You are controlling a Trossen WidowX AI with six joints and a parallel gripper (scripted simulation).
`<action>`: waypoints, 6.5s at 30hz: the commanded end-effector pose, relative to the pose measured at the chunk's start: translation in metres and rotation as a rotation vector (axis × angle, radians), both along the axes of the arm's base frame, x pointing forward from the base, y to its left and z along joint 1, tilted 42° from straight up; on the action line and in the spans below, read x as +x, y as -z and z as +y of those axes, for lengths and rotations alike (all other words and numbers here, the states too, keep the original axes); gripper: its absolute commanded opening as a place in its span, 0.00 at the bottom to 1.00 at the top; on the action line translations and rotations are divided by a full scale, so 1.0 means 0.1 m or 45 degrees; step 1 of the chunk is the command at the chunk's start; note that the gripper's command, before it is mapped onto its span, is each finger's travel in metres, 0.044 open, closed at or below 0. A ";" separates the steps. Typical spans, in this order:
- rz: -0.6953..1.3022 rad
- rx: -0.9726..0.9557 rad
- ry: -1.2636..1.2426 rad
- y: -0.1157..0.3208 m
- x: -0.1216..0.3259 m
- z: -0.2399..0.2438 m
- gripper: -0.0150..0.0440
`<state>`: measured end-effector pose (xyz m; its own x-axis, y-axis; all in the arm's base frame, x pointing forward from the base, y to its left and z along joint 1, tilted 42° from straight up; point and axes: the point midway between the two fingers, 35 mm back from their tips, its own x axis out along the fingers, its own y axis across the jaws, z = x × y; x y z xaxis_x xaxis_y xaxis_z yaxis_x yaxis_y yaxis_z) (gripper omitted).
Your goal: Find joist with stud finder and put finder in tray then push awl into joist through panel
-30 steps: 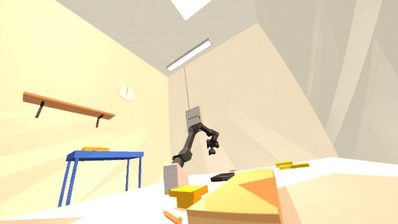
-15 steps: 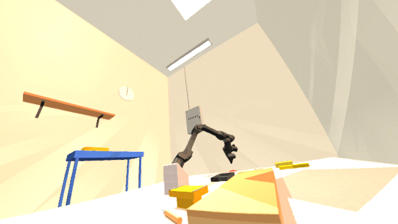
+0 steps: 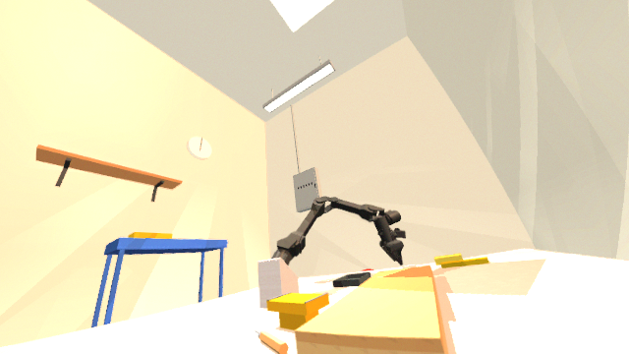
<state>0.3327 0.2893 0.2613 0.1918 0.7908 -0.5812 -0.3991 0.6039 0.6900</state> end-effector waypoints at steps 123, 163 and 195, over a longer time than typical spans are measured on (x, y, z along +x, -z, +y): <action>0.694 -0.192 0.288 3.56 -1.37 -4.10 0.25; 0.711 -0.396 0.323 3.77 -1.41 -4.31 0.25; 0.720 -0.647 0.373 3.74 -1.40 -4.24 0.25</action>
<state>0.1915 -0.1327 -0.1148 -0.0796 0.3966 -0.9145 0.1490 0.9119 0.3825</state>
